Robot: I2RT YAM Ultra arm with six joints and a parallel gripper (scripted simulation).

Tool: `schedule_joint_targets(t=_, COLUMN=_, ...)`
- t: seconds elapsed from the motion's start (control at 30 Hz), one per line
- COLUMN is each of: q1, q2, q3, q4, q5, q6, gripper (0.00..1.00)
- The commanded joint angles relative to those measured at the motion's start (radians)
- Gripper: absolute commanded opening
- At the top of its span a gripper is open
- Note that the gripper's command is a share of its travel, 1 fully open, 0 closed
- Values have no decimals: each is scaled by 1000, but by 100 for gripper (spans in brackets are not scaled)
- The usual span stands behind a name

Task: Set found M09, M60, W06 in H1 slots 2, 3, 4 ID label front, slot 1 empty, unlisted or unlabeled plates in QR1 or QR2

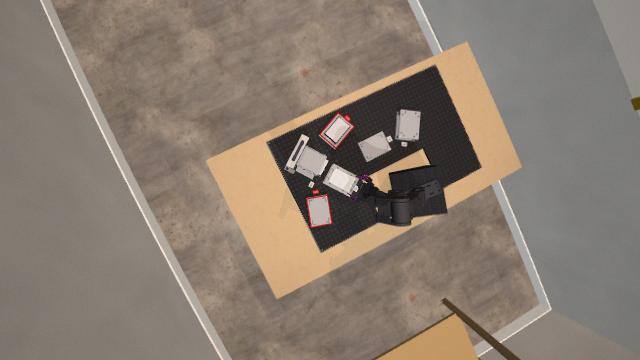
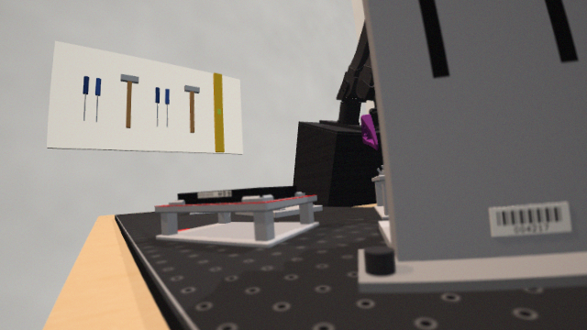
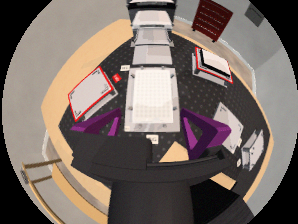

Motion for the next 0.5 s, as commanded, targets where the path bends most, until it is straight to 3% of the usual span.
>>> schedule_joint_targets(t=0.0, q1=-1, q2=-38, q3=-7, q4=-57, q5=1, q6=-1, gripper=100)
schedule_joint_targets(t=0.27, q1=-1, q2=-178, q3=-28, q4=-175, q5=1, q6=-1, gripper=100)
schedule_joint_targets(t=0.33, q1=-1, q2=-178, q3=-28, q4=-175, q5=1, q6=-1, gripper=100)
schedule_joint_targets(t=0.37, q1=3, q2=-257, q3=-22, q4=-262, q5=4, q6=1, gripper=100)
schedule_joint_targets(t=0.47, q1=3, q2=-322, q3=-26, q4=-322, q5=5, q6=1, gripper=100)
